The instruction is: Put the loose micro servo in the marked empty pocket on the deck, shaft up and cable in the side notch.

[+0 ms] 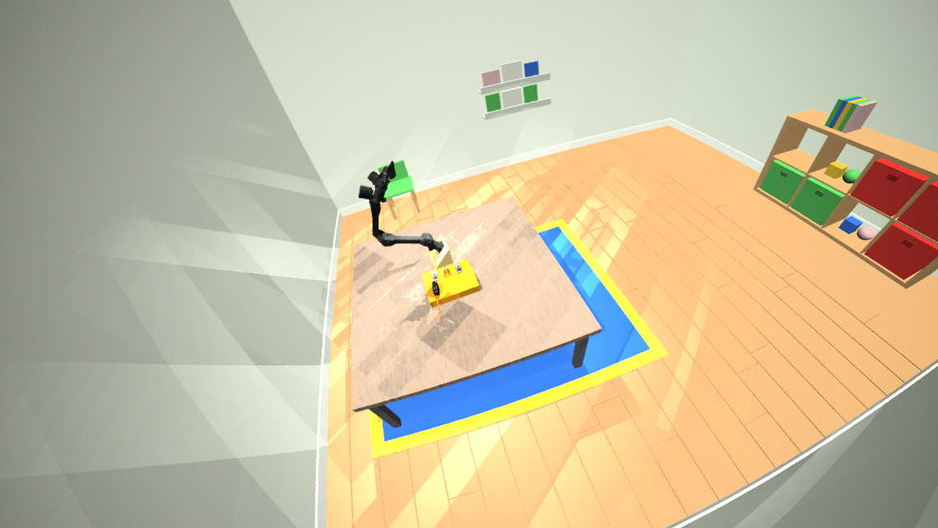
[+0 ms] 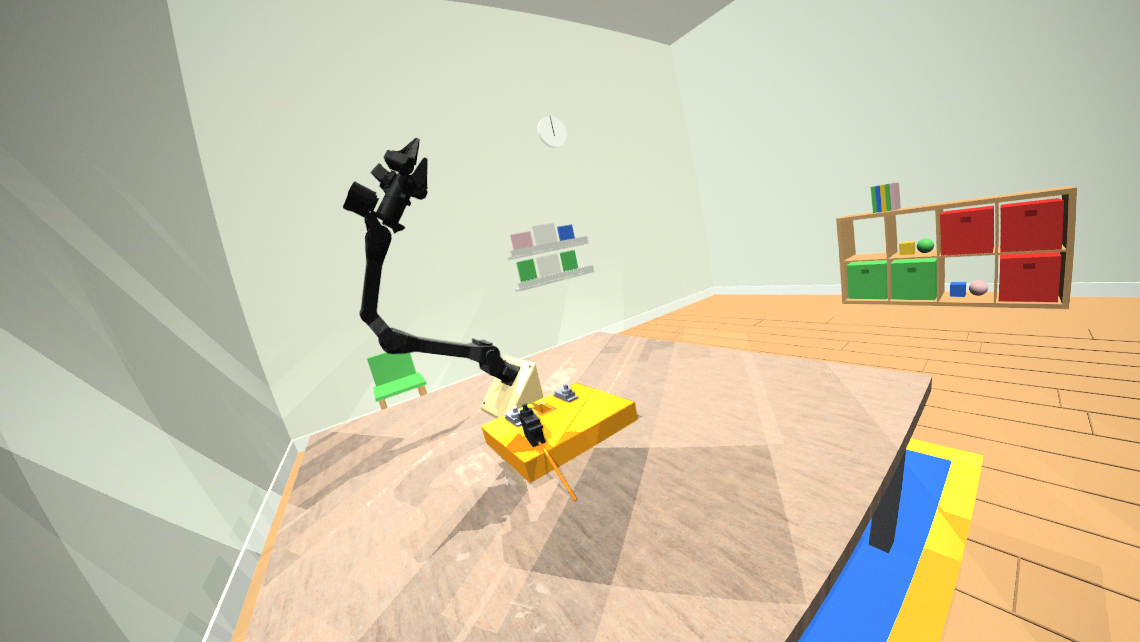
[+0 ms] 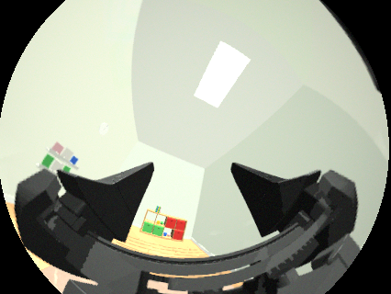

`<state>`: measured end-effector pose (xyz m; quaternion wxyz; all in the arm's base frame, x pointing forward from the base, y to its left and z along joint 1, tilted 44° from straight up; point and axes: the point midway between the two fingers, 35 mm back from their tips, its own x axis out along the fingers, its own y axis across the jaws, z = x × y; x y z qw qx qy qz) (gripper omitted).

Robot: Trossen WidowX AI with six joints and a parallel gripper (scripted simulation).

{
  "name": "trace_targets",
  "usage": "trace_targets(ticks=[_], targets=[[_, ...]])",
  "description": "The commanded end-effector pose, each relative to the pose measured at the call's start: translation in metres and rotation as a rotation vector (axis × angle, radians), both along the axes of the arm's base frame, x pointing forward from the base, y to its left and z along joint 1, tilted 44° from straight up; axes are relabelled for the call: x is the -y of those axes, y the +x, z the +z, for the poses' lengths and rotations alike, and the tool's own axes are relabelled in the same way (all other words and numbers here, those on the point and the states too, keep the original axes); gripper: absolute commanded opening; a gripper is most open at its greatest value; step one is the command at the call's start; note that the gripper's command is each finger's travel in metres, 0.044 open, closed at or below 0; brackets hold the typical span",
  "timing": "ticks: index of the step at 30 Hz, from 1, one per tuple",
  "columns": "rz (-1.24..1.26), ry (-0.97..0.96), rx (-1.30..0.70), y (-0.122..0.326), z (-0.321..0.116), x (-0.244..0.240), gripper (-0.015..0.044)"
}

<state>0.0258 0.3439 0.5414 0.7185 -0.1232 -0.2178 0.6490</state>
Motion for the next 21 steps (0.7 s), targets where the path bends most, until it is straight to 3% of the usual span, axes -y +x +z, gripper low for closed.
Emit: trace_targets(ticks=[1,21], targets=[[-0.047,-0.037,0.027,0.012,-0.010,-0.005,0.0440],[-0.378,-0.417,0.270,0.119,-0.098,-0.016,0.0440]])
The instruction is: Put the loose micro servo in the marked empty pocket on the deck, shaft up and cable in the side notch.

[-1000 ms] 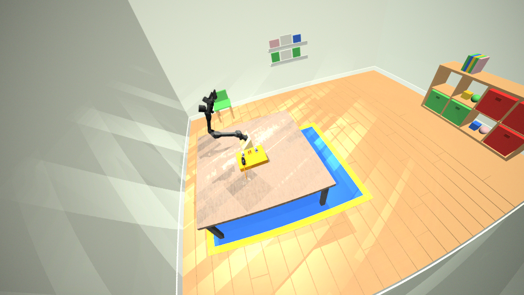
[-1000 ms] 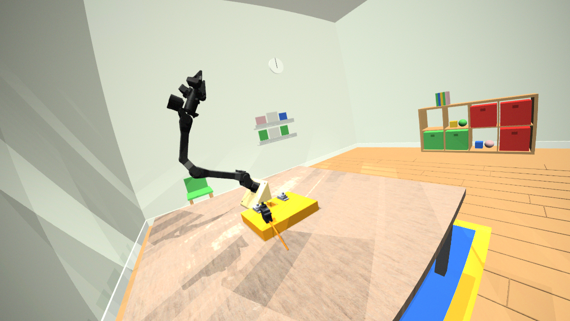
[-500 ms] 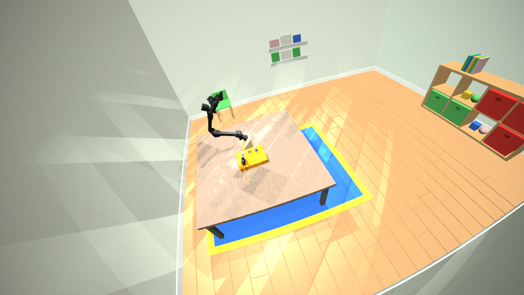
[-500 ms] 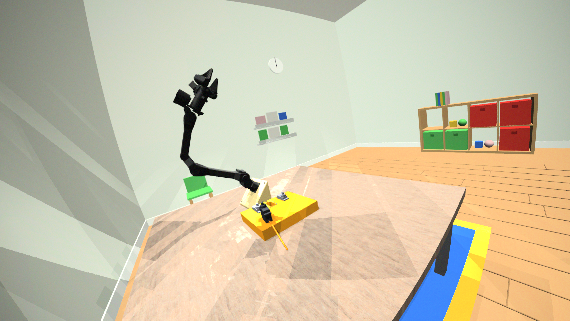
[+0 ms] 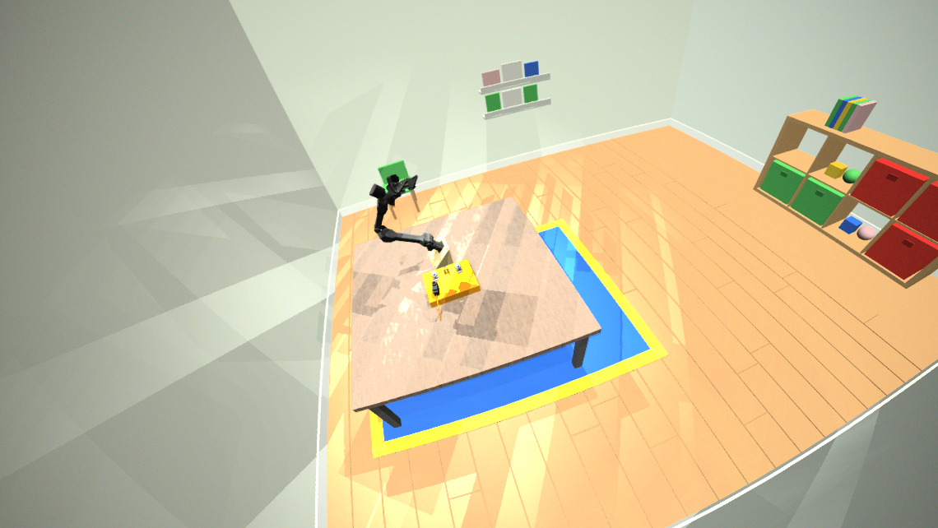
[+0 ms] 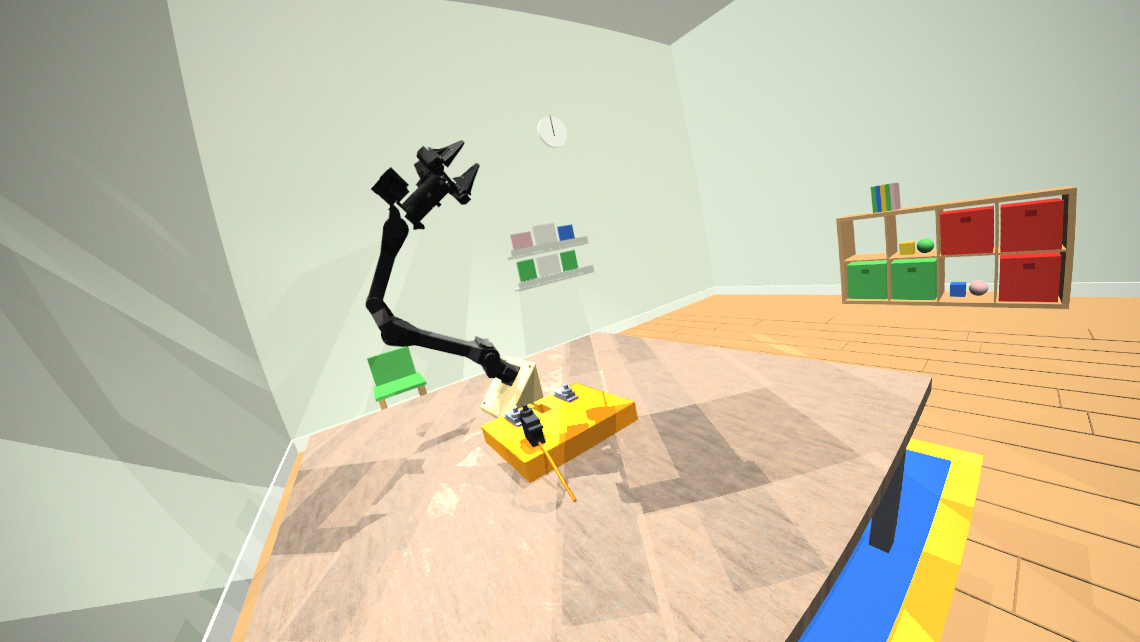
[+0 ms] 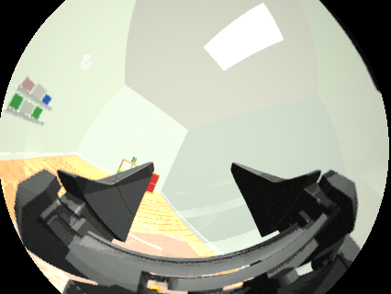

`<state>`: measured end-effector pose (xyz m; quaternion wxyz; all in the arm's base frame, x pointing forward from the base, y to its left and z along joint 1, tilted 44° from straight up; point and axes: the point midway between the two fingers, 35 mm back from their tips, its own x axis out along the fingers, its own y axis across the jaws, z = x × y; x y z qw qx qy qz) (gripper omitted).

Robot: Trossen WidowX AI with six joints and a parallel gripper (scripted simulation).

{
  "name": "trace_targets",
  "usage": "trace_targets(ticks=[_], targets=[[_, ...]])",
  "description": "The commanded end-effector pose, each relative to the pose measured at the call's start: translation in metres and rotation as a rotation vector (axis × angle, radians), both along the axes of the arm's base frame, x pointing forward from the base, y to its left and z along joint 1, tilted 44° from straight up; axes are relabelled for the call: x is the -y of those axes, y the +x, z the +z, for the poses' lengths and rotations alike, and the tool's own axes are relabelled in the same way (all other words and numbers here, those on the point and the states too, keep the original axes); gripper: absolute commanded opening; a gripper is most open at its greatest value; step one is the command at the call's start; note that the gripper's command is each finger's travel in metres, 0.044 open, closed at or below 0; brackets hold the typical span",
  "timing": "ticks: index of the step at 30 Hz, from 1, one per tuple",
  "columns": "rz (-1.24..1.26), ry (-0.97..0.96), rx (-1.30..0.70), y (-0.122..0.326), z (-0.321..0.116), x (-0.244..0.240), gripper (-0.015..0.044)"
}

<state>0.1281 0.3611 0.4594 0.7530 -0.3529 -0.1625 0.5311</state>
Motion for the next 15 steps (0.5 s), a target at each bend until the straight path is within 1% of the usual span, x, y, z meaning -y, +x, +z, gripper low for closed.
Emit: trace_targets(ticks=[1,15], targets=[[-0.064,-0.092,0.036,0.023,-0.021,0.002,0.0440],[-0.237,-0.442,0.147,0.095,-0.087,0.028,0.0440]])
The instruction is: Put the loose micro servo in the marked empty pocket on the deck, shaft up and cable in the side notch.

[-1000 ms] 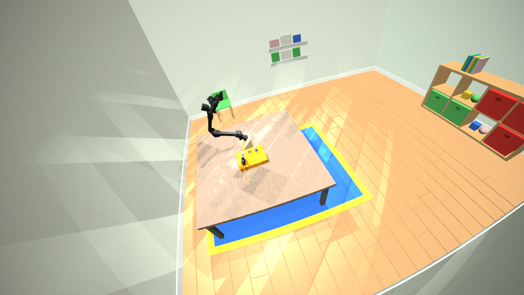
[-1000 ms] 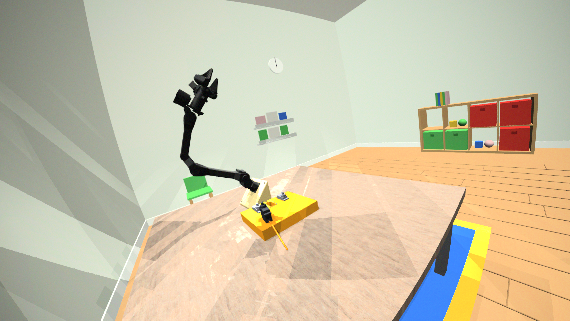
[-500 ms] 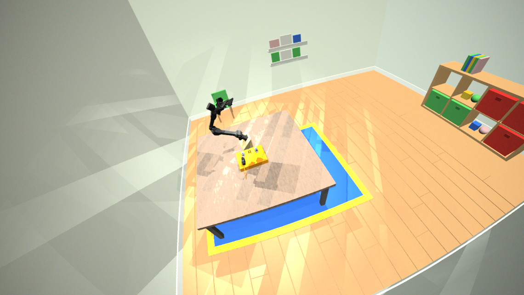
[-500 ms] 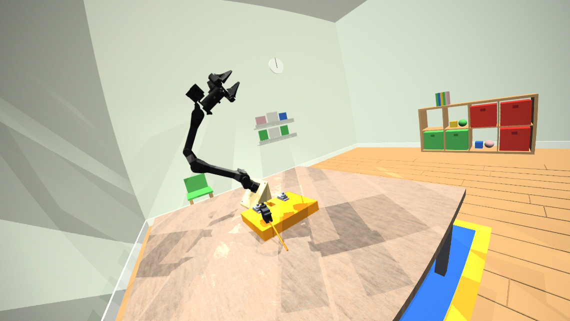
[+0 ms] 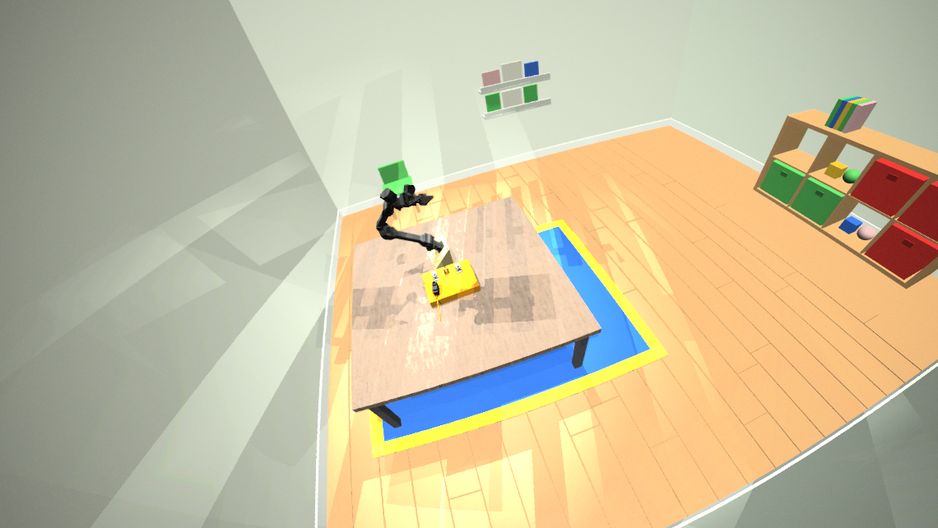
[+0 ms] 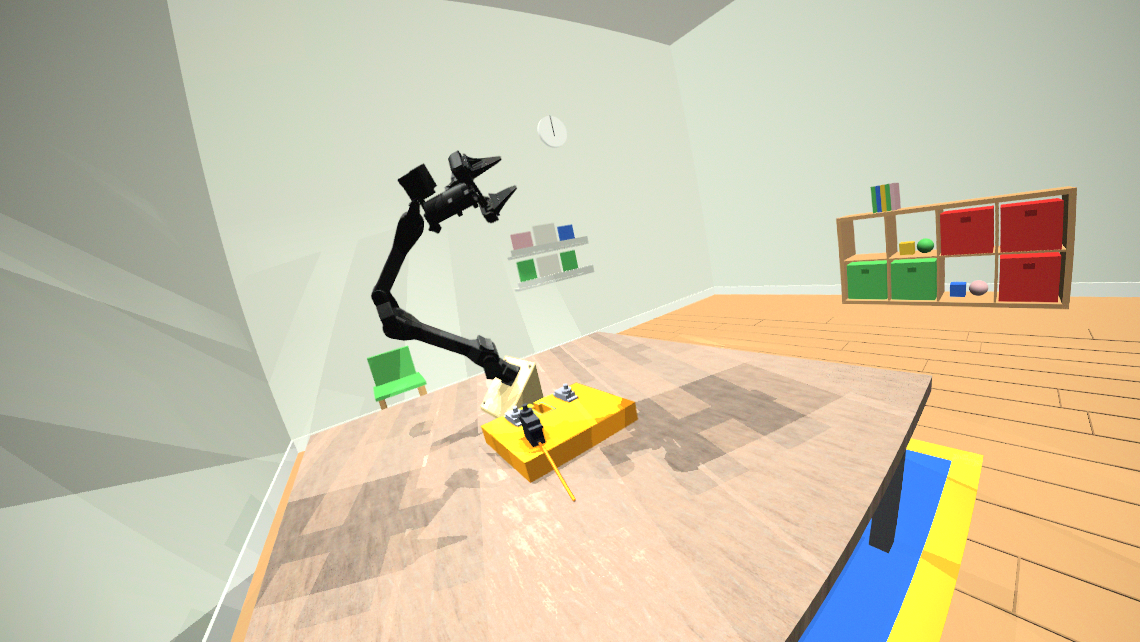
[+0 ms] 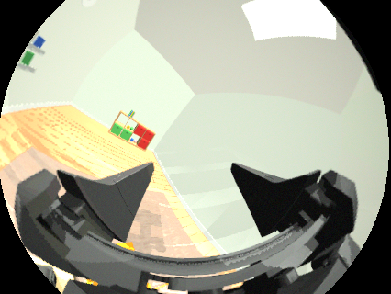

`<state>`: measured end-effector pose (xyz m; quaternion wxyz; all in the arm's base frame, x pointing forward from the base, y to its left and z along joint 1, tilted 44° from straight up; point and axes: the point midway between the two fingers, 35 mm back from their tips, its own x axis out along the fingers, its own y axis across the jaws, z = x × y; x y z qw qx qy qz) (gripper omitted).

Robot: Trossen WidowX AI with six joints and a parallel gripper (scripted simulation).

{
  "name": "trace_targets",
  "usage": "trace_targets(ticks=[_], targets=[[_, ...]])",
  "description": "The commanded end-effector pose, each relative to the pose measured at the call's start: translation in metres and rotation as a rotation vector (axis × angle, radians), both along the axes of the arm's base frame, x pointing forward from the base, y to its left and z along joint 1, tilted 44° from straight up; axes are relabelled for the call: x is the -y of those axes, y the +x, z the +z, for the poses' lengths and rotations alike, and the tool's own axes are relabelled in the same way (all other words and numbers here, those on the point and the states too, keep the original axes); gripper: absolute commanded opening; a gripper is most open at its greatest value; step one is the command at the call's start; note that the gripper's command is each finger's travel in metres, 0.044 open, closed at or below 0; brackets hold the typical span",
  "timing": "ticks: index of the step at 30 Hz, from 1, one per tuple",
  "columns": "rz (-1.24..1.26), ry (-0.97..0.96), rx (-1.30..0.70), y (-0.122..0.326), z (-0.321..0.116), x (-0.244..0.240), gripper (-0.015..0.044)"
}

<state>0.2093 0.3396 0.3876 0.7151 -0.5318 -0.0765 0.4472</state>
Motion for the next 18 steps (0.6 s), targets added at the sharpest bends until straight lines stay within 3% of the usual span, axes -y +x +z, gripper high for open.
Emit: trace_targets(ticks=[1,18], targets=[[-0.041,-0.101,0.018,0.017,-0.019,0.009,0.0440],[-0.136,-0.645,0.083,0.090,-0.098,0.076,0.0440]])
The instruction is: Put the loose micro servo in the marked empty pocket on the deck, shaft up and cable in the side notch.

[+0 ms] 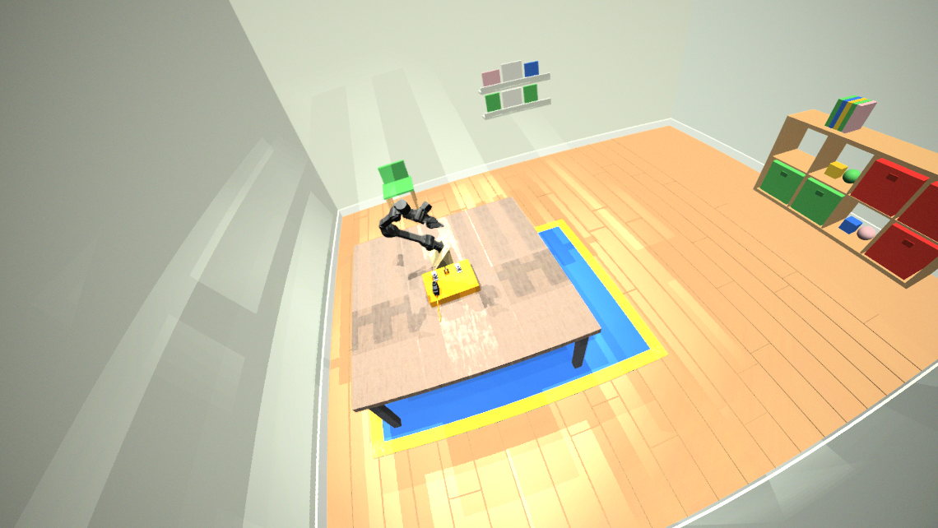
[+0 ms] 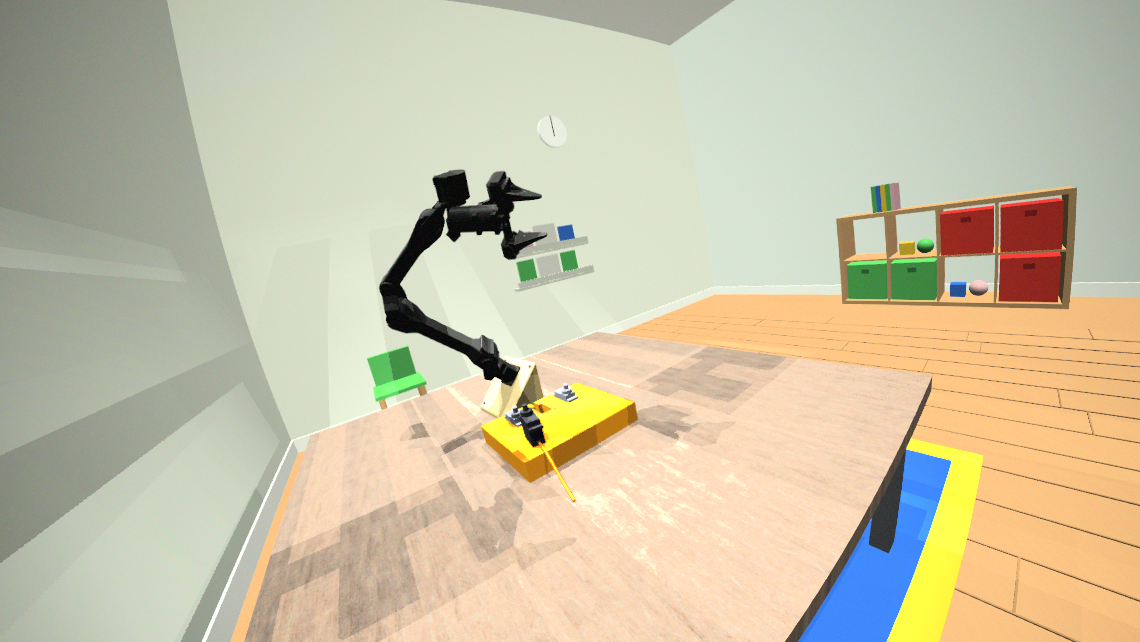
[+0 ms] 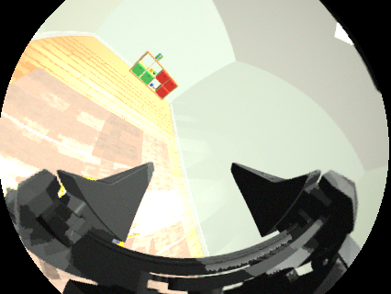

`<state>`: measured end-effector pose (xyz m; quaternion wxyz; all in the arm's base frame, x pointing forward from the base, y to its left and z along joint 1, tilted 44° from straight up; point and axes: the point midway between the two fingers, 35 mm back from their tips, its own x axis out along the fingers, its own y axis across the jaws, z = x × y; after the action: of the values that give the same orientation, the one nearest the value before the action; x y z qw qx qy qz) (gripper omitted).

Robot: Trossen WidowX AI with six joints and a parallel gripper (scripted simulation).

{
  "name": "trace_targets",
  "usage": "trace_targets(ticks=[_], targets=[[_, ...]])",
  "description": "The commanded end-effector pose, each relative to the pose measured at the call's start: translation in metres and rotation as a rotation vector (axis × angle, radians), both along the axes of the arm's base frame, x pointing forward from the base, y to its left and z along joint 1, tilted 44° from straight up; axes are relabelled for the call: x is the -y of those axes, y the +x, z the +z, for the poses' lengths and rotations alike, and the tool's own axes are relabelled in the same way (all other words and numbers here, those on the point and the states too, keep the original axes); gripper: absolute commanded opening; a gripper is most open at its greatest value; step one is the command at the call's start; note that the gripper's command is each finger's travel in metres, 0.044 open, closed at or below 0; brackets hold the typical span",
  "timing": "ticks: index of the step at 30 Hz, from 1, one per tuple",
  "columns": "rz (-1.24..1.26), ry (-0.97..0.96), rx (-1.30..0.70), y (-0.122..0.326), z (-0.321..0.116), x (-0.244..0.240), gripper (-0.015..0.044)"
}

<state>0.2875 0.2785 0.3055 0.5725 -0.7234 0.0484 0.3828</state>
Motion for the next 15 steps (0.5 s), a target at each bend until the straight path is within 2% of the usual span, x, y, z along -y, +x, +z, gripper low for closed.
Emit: trace_targets(ticks=[1,15], targets=[[-0.017,-0.142,-0.008,0.015,-0.021,0.020,0.0440],[-0.018,-0.585,-0.103,0.049,-0.075,0.095,0.0440]])
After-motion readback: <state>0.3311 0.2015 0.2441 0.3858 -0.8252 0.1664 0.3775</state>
